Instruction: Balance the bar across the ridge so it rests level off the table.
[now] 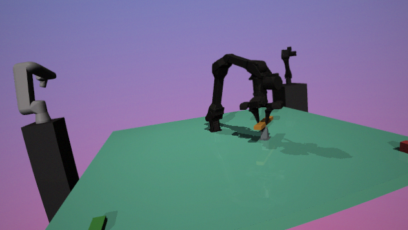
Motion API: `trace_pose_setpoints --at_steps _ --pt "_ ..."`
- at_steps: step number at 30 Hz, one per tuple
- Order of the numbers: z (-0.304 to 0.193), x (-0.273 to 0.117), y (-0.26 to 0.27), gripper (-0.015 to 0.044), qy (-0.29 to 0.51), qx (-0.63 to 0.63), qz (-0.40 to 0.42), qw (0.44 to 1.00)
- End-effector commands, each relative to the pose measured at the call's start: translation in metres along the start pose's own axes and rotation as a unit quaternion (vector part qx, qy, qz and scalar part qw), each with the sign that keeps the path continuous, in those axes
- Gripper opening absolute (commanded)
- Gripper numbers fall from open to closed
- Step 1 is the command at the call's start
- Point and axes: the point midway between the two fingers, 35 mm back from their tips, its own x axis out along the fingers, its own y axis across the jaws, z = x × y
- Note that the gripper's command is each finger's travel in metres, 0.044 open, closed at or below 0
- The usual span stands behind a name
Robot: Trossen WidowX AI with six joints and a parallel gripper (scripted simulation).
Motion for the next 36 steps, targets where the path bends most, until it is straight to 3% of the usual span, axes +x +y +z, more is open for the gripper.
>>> trace_pose_setpoints --at_steps 1,36 --pt "0.0001 0.0056 -0.0015 0.0000 -0.001 0.004 -0.001 1.000" --pt "0.0000 0.0094 -0.0022 0.0000 -0.001 0.004 -0.001 1.000"
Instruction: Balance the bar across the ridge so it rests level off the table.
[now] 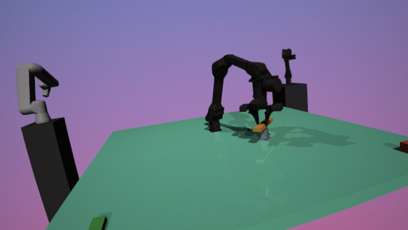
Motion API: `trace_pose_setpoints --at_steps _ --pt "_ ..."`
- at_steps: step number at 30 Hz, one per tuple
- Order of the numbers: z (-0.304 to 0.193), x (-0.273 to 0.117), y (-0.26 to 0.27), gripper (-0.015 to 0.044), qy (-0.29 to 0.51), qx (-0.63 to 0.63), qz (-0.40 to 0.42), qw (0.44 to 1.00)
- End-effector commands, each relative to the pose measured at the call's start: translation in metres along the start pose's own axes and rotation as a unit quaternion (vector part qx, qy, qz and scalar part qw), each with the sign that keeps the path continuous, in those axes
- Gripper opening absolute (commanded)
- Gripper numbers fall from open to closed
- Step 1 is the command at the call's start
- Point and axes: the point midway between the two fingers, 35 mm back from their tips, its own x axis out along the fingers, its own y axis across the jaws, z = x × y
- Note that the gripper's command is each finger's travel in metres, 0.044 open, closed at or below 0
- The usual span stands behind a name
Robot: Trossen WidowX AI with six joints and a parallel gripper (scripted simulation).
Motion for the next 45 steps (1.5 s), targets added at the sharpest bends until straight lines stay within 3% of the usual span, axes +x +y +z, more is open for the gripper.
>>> trace_pose_setpoints --at_steps 1,45 --pt "0.0004 0.0005 0.0000 0.0000 -0.001 0.003 0.000 1.000" --pt "0.0002 0.0042 0.0000 0.0000 -0.001 0.003 0.000 1.000"
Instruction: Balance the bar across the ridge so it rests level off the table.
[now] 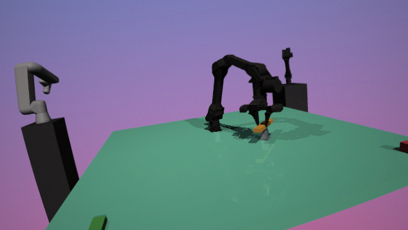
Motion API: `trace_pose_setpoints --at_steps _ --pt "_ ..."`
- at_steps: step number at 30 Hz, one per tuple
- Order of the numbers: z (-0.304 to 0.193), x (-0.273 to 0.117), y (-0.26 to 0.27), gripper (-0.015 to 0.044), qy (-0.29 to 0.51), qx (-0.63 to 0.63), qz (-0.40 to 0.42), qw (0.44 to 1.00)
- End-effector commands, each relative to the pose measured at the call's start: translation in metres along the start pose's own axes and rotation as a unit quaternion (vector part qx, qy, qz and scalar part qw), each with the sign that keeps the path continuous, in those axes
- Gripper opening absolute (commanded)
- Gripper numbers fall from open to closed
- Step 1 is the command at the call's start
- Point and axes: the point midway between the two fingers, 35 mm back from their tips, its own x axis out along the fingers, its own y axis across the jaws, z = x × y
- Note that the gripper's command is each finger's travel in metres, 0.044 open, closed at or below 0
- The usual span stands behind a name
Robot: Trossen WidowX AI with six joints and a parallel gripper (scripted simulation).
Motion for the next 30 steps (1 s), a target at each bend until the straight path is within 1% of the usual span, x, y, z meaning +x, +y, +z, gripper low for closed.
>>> trace_pose_setpoints --at_steps 1,30 --pt "0.0002 0.0005 0.0000 0.0000 -0.001 0.002 0.000 1.000" --pt "0.0001 0.0030 -0.0003 0.0000 -0.001 0.002 0.000 1.000"
